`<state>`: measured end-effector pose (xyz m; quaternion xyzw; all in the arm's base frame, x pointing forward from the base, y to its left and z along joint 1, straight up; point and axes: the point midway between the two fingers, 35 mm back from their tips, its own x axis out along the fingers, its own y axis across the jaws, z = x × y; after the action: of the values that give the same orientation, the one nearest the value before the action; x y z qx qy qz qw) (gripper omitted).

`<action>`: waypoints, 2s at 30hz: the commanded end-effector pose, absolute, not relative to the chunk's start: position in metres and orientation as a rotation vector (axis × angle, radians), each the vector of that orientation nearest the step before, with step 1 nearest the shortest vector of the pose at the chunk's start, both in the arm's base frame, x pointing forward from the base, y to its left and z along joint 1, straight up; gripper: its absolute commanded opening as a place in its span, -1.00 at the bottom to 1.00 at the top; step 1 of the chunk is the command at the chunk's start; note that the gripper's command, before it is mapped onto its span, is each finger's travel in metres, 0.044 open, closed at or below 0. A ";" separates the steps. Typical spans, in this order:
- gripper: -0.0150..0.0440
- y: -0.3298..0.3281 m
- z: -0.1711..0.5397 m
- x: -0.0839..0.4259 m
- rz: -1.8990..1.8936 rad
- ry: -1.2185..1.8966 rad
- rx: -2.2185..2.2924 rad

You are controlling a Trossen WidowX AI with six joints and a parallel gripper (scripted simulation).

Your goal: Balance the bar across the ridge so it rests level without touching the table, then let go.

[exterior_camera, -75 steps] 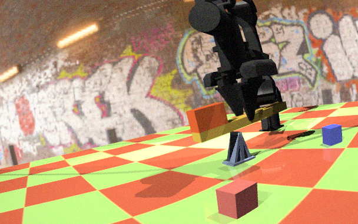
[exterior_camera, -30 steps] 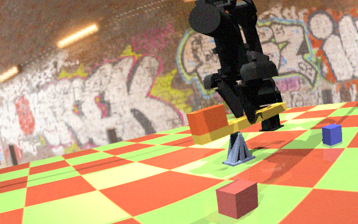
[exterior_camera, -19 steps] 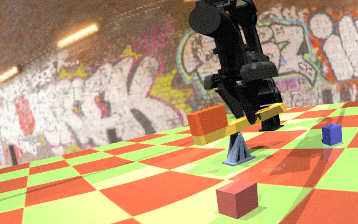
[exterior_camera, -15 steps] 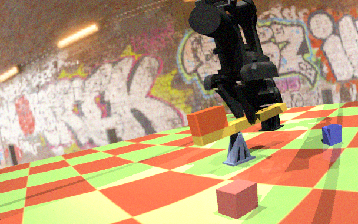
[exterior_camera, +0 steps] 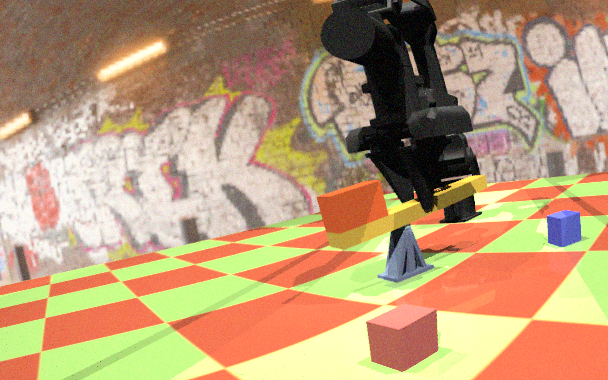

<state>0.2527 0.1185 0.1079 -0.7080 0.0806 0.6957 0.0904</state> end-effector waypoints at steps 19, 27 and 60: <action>-0.49 0.118 0.106 0.253 2.068 0.238 -2.110; -0.49 0.118 0.105 0.253 2.068 0.238 -2.110; -0.49 0.118 0.102 0.252 2.068 0.238 -2.110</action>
<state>0.2533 0.1184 0.1044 -0.7098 0.0802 0.6939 0.0908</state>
